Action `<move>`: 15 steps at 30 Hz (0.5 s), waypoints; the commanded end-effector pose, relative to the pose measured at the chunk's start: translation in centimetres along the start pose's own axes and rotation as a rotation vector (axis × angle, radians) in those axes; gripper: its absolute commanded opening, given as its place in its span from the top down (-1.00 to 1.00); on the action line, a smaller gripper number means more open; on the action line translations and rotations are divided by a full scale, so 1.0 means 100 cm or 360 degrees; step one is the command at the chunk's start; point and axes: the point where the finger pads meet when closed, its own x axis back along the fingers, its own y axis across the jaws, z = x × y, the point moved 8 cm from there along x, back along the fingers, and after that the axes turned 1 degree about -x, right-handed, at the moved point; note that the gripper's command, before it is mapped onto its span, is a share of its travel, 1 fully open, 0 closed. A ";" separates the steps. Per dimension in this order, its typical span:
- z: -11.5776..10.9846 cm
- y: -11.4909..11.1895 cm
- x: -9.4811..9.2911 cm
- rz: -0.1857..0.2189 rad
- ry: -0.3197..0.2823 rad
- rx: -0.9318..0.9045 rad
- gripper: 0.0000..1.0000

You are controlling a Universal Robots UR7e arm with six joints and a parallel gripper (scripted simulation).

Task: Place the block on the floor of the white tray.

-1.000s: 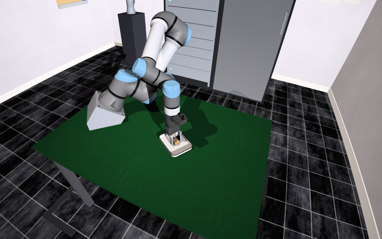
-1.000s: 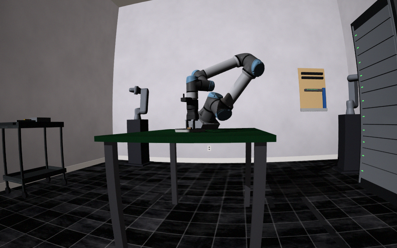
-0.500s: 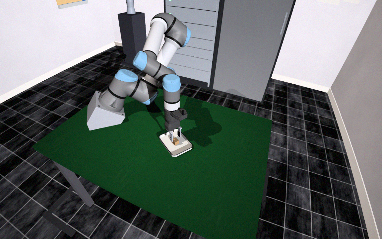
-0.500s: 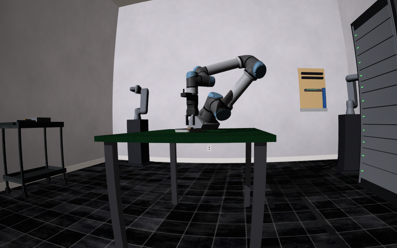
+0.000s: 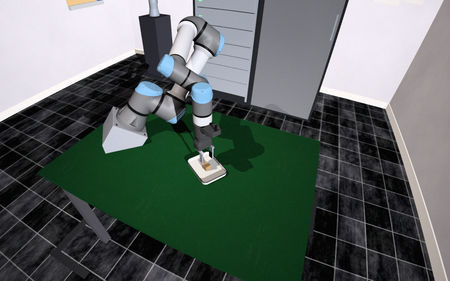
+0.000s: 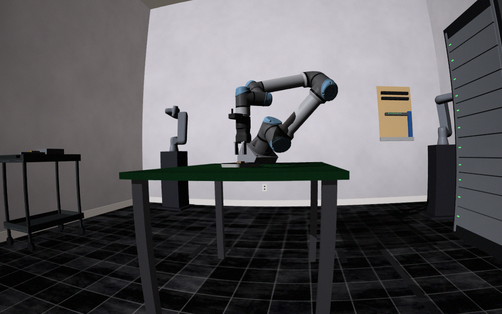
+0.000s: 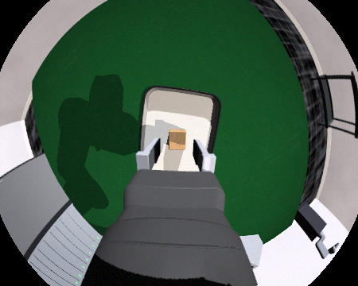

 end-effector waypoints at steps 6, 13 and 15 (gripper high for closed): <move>0.000 0.000 0.001 0.0000 0.0001 0.0001 -0.79; -0.001 0.003 0.001 -0.0001 0.0001 0.0000 -0.79; -0.003 0.010 0.001 -0.0001 0.0000 0.0000 -0.79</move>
